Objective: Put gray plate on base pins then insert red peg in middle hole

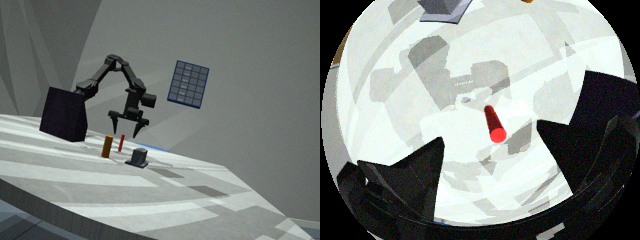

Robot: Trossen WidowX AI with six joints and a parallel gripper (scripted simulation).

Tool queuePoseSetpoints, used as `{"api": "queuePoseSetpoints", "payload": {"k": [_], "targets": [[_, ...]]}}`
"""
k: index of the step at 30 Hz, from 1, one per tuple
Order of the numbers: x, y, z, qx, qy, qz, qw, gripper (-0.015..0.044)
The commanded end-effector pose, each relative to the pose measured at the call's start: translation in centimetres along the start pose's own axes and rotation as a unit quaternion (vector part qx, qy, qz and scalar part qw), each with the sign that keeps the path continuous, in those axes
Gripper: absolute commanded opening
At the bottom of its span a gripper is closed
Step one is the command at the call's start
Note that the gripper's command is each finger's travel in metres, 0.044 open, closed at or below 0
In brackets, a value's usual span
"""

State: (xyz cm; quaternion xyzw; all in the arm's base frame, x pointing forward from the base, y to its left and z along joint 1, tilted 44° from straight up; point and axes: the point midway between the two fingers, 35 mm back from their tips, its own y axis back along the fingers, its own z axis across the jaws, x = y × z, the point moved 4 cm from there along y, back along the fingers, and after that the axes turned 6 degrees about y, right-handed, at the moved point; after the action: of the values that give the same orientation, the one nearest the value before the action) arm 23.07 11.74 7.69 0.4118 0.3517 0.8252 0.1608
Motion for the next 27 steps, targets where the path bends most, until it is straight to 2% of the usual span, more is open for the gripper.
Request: {"api": "queuePoseSetpoints", "payload": {"k": [1,19,27], "targets": [[-0.1,-1.0,-0.4,0.007,-0.008,0.002,1.000,0.0440],[0.1,-3.4,-0.5,0.006,-0.009,0.004,1.000,0.0440],[0.1,-3.4,-0.5,0.006,-0.009,0.004,1.000,0.0230]]}}
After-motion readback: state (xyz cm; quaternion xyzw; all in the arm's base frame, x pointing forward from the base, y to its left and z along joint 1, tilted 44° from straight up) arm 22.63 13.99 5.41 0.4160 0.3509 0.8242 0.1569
